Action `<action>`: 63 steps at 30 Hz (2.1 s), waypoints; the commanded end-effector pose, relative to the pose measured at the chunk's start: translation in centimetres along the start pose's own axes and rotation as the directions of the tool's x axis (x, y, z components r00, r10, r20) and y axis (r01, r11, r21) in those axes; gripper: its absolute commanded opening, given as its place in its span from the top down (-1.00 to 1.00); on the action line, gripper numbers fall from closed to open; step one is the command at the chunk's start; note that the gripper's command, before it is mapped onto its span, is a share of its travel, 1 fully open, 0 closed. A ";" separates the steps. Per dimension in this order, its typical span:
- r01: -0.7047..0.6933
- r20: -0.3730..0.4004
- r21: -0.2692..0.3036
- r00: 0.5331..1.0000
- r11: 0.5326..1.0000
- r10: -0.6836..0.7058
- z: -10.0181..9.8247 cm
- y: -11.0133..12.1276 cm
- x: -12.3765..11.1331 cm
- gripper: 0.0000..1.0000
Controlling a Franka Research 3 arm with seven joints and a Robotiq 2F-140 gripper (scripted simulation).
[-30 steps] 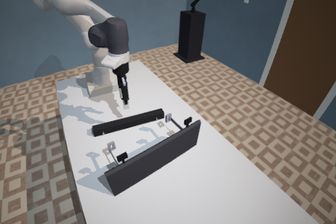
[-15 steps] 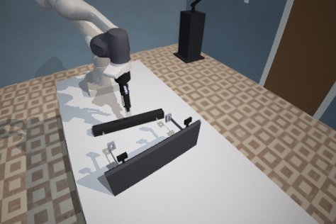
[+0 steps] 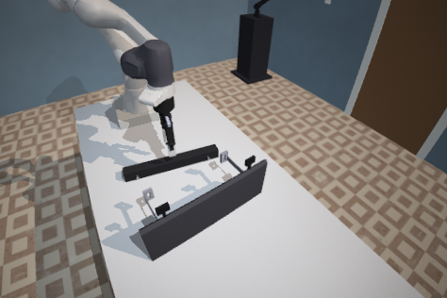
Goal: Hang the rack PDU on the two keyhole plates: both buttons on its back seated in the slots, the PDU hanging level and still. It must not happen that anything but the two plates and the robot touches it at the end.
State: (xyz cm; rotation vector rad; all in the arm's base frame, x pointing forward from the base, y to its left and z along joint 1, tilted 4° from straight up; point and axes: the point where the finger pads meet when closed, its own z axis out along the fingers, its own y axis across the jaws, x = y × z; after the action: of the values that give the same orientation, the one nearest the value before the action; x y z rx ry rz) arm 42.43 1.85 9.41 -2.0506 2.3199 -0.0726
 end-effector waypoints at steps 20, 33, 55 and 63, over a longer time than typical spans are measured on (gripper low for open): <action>-0.002 0.002 0.003 1.000 1.000 0.002 6.8 0.0 -0.1 -0.11; -0.003 0.002 0.003 1.000 1.000 0.003 8.1 -0.1 -0.1 -0.11; -0.002 0.002 0.003 1.000 1.000 0.002 8.3 -0.1 -0.1 -0.11; -0.002 0.002 0.003 1.000 1.000 0.002 8.3 -0.1 -0.1 -0.11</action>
State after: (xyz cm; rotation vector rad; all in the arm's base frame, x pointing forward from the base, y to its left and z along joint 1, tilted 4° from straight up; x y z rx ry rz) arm 42.81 2.01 1.10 -2.0519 2.3176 -0.0686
